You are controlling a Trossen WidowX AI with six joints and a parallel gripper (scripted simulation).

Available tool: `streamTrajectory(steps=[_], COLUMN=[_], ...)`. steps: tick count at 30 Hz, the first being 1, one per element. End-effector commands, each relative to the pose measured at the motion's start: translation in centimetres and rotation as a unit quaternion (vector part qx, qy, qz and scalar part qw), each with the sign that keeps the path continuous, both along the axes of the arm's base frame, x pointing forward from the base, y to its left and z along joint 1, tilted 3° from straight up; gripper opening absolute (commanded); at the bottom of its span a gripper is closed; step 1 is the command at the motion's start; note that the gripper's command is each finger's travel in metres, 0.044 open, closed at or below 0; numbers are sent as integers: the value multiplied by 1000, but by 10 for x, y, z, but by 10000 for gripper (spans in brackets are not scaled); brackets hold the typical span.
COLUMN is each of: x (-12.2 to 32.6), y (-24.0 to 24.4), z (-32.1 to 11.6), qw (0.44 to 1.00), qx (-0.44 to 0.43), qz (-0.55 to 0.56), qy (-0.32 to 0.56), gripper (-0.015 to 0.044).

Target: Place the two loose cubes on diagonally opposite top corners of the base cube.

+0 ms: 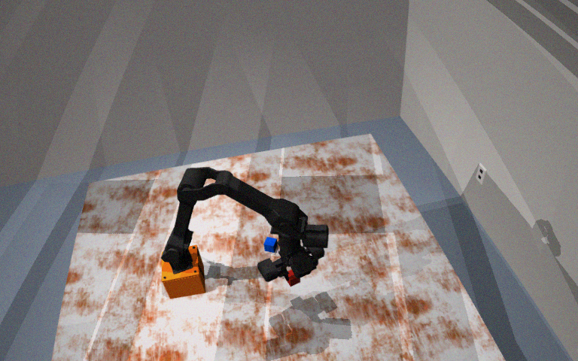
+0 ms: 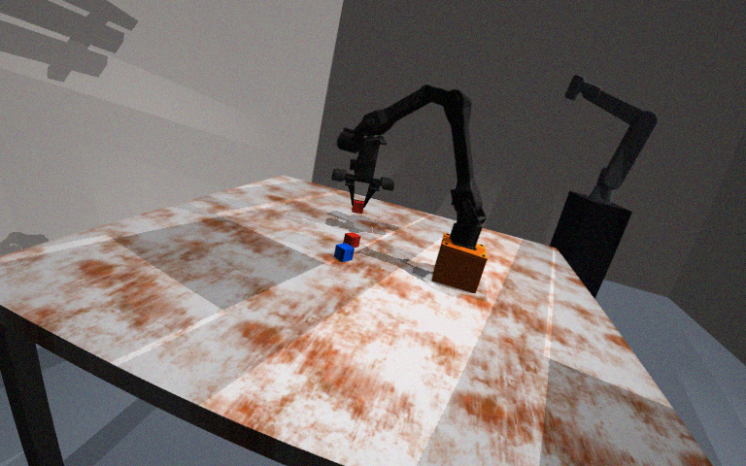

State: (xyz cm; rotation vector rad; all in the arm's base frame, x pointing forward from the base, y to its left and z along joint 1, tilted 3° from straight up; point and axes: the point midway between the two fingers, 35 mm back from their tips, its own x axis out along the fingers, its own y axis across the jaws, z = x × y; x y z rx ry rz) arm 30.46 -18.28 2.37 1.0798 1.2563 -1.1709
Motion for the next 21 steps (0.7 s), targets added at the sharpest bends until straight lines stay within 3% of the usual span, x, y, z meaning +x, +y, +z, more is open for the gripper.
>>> streamTrajectory(steps=[1, 11, 21], x=[1, -1, 11], y=[1, 3, 31], z=[18, 35, 28], qw=[1000, 1000, 994], qx=[-1, -1, 4], qz=[-2, 0, 109], qy=[-5, -5, -1], gripper=[105, 105, 105])
